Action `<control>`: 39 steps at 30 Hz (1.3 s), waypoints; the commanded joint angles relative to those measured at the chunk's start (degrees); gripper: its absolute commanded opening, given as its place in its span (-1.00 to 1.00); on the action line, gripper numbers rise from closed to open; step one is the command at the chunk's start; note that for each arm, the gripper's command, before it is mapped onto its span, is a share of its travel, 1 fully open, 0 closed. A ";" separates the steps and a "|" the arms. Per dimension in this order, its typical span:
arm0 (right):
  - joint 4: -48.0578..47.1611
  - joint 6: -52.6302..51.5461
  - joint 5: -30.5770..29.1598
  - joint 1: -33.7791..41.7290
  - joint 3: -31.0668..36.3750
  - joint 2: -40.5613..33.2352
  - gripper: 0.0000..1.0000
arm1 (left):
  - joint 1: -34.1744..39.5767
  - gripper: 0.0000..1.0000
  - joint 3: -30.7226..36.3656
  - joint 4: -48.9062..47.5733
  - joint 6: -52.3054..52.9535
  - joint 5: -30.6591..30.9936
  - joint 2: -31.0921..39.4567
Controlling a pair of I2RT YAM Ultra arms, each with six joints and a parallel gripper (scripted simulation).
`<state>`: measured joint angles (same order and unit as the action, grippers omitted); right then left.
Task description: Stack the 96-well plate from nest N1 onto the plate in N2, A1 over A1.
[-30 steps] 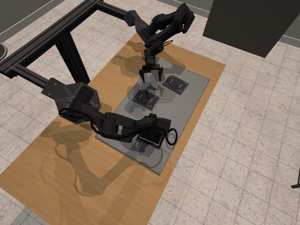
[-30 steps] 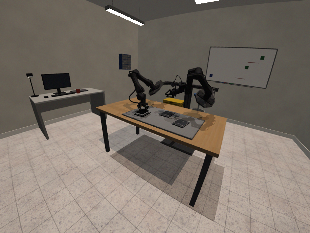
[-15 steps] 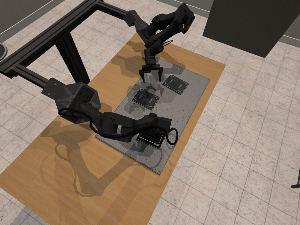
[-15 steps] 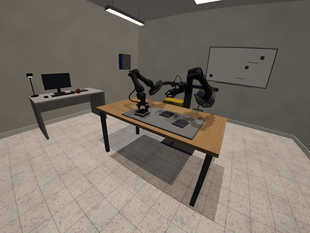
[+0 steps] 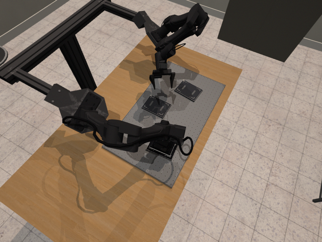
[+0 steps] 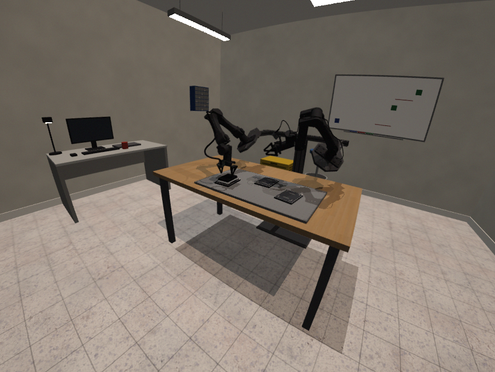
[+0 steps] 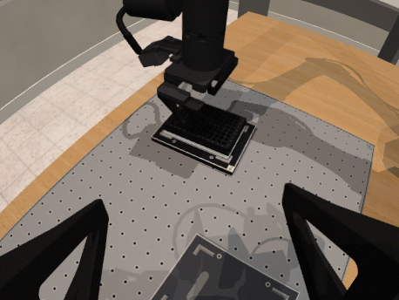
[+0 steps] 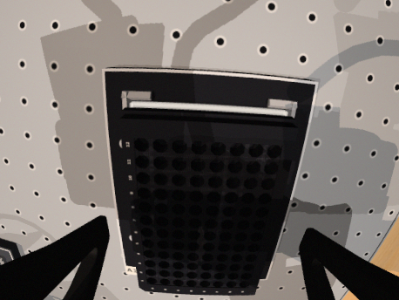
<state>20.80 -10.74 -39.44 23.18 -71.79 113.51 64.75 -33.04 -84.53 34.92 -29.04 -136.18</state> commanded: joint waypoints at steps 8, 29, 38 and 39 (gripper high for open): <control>13.81 -7.46 -3.06 7.44 -2.32 -9.04 1.00 | 0.29 1.00 0.80 -1.01 0.55 1.27 -1.04; 0.07 -1.32 -6.31 10.24 9.01 -14.94 1.00 | 0.29 1.00 0.80 -1.01 0.55 1.27 -1.04; -17.63 8.28 -6.07 11.57 24.98 -23.67 1.00 | 0.29 1.00 0.80 -1.01 0.55 1.27 -1.04; -19.81 9.47 -6.02 11.71 27.02 -24.74 1.00 | 0.29 1.00 0.80 -1.01 0.55 1.27 -1.04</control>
<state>10.28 -6.59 -45.21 33.41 -48.95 91.79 64.75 -33.04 -84.53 34.92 -29.04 -136.18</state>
